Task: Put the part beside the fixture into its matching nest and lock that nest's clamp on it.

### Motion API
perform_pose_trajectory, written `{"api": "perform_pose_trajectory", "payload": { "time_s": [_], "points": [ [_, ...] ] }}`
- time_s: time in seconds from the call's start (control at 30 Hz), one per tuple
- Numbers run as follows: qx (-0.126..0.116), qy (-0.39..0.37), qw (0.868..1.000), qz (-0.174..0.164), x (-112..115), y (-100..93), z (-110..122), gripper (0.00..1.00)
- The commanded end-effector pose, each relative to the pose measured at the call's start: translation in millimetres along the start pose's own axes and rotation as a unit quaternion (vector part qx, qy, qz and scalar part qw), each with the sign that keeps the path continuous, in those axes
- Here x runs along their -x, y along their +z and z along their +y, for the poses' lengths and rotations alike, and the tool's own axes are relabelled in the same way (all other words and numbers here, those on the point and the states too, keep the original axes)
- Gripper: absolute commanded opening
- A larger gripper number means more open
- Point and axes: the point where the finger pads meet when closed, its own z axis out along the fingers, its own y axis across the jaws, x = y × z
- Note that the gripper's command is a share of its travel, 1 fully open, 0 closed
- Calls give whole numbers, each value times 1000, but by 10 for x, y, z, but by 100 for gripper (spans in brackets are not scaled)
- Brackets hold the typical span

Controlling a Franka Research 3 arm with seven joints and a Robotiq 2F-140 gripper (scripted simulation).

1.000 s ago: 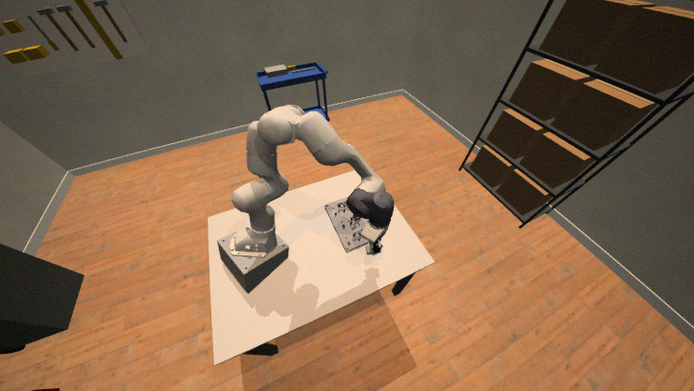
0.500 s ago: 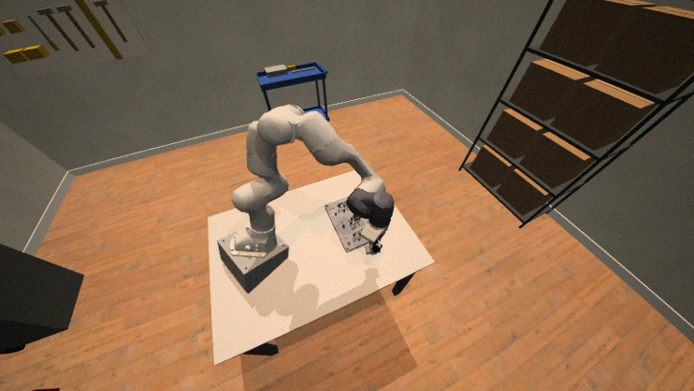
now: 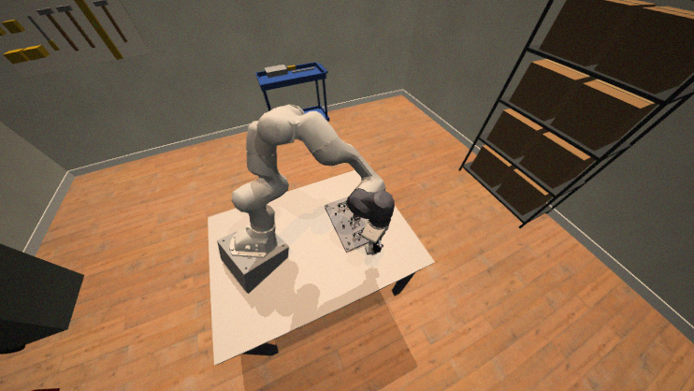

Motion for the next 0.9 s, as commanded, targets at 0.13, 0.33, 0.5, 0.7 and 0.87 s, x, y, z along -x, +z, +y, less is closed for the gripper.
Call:
{"api": "perform_pose_trajectory", "payload": {
  "time_s": [0.13,0.33,0.5,0.7,0.87],
  "points": [
    [1,-94,996,-3,12,-20,-8,0],
    [1,-98,995,-3,11,-20,-8,0],
    [1,-98,995,-3,9,-18,-9,0],
    [1,-98,995,-3,-9,-5,-12,0],
    [1,-98,995,-3,-39,16,-18,0]
  ]
}}
